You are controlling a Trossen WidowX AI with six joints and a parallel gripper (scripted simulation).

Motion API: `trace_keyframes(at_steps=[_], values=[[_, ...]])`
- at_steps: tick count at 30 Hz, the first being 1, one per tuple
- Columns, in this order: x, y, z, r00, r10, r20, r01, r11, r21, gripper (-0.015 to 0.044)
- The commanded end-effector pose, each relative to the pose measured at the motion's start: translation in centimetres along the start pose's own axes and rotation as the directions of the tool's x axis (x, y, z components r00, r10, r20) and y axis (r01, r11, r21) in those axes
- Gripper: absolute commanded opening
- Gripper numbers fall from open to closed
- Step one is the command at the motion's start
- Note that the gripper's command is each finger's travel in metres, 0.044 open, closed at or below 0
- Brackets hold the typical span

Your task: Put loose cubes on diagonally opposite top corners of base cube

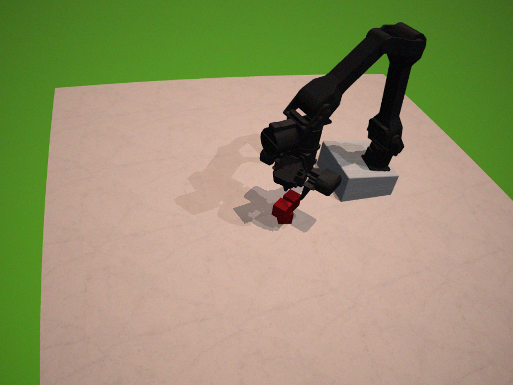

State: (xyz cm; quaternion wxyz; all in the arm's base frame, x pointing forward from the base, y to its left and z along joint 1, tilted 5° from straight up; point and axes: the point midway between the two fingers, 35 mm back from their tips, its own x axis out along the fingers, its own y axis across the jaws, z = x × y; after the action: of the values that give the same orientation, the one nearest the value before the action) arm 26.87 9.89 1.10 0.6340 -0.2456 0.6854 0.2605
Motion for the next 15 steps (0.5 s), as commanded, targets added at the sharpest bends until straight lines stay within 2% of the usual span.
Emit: trace_keyframes(at_steps=[1, 15], values=[[-0.8, -0.1, 0.3, 1.000, -0.007, 0.018, 0.007, 1.000, -0.001, 0.0205], [-2.1, -0.1, 0.3, 1.000, -0.007, 0.018, 0.007, 1.000, -0.001, 0.0205]])
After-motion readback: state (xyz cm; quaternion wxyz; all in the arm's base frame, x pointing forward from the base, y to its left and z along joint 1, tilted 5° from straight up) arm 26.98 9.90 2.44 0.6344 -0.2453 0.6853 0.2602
